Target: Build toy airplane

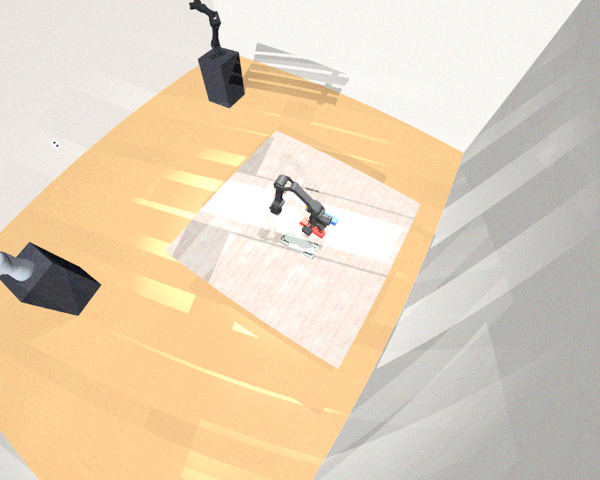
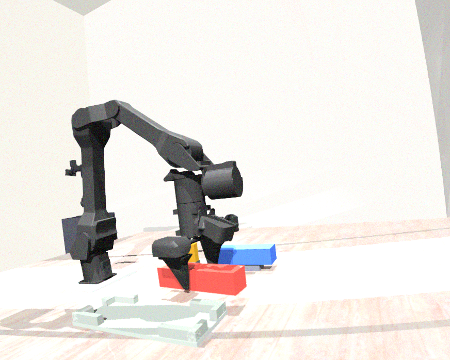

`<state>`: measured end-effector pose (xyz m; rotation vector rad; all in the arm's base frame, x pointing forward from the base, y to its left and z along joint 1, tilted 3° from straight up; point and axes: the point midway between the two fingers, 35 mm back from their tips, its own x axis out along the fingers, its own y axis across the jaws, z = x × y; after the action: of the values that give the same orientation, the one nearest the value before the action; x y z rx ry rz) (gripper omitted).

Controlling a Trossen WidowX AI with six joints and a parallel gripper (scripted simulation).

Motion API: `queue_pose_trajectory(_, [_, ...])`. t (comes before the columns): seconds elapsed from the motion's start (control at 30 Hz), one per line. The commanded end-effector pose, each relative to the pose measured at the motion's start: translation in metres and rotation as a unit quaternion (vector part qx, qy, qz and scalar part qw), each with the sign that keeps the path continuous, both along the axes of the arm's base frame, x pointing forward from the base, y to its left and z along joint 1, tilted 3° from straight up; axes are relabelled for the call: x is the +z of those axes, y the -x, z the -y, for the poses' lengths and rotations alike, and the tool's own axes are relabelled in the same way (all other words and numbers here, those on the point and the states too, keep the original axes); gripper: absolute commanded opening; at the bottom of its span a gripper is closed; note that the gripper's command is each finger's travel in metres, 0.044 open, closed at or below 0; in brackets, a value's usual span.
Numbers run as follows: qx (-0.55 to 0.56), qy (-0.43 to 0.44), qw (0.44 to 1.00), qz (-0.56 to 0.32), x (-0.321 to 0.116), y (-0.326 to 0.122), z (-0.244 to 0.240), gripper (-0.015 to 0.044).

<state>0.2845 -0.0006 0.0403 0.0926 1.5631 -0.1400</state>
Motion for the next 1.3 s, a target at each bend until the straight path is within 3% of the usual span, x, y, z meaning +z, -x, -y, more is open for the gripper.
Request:
queue_pose_trajectory(0.0, [0.002,0.002,1.0,-0.002,-0.004,0.001,0.001,0.0414])
queue_pose_trajectory(0.27, [0.002,0.002,1.0,-0.002,-0.004,0.001,0.001,0.0204])
queue_pose_trajectory(0.53, [0.002,0.002,1.0,-0.002,-0.004,0.001,0.001,0.015])
queue_pose_trajectory(0.73, [0.002,0.001,1.0,0.017,0.005,-0.004,-0.002,0.0])
queue_pose_trajectory(1.27, [0.003,0.001,1.0,0.02,0.047,-0.011,-0.004,0.0])
